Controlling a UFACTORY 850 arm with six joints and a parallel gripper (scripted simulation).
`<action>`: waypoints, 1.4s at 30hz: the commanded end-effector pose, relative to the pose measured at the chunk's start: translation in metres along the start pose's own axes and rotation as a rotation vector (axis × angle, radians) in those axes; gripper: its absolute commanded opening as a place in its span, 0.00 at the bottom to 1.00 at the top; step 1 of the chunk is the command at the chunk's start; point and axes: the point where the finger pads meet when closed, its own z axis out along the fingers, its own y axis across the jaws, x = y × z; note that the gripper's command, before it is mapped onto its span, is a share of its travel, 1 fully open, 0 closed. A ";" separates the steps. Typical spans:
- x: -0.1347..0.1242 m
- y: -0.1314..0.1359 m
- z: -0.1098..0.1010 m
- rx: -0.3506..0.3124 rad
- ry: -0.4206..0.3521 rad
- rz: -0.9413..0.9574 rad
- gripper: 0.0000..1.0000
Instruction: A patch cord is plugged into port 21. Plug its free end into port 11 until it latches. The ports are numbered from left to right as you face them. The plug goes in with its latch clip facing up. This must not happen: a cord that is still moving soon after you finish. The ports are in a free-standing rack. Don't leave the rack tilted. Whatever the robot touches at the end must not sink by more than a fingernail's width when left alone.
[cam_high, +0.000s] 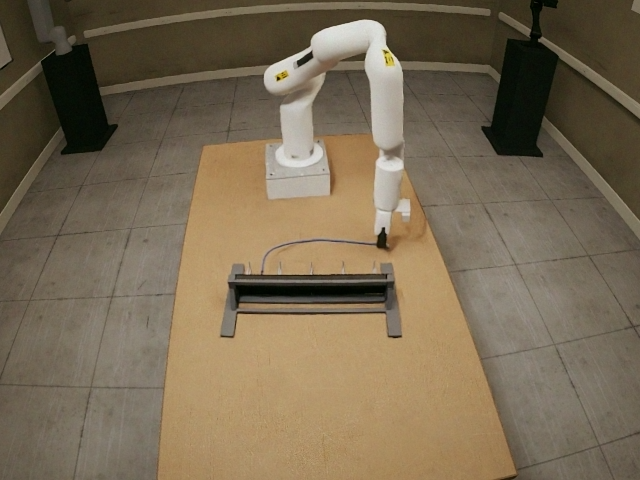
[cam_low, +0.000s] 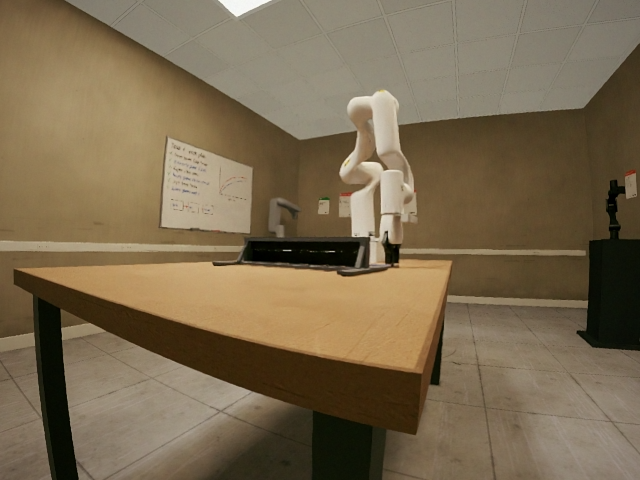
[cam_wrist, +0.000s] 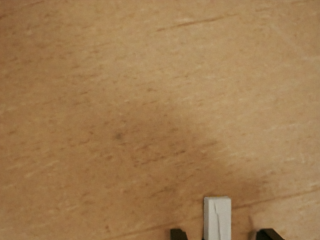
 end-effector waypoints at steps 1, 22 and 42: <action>0.001 0.001 -0.001 -0.001 0.001 0.000 0.39; 0.001 0.001 0.002 -0.001 0.001 0.000 0.39; 0.001 0.001 0.008 -0.001 0.001 0.000 0.39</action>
